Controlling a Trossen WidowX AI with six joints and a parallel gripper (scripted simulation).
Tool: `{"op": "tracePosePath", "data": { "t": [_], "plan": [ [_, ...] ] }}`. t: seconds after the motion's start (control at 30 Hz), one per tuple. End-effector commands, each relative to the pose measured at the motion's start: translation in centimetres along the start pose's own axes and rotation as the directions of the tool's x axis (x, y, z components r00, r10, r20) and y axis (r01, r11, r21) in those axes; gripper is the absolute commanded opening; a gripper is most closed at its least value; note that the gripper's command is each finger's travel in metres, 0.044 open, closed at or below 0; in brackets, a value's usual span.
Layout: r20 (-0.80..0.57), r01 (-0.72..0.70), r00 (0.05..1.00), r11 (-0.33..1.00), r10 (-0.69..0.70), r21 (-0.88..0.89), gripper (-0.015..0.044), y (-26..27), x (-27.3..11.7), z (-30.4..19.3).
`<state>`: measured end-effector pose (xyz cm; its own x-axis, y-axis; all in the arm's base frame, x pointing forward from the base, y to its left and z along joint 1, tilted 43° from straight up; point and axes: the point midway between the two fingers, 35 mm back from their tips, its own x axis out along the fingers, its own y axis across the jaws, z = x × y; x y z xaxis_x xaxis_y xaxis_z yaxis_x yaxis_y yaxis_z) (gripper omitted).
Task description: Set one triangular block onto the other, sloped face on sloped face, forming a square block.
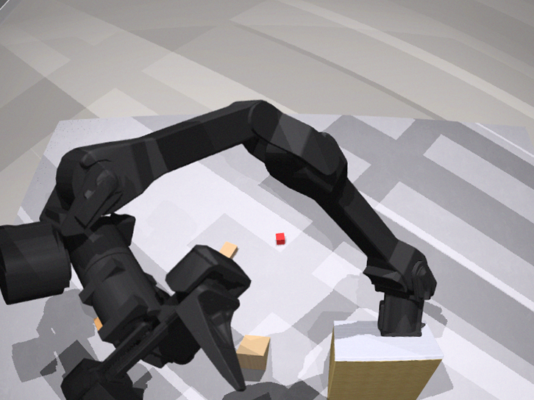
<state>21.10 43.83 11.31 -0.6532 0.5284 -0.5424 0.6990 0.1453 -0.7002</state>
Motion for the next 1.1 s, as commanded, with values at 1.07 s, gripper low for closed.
{"op": "tracePosePath", "data": {
  "t": [1.07],
  "plan": [
    [0.886,0.695,0.019,0.631,0.462,-0.344,0.044,8.6,-5.9,35.2]
  ]
}}
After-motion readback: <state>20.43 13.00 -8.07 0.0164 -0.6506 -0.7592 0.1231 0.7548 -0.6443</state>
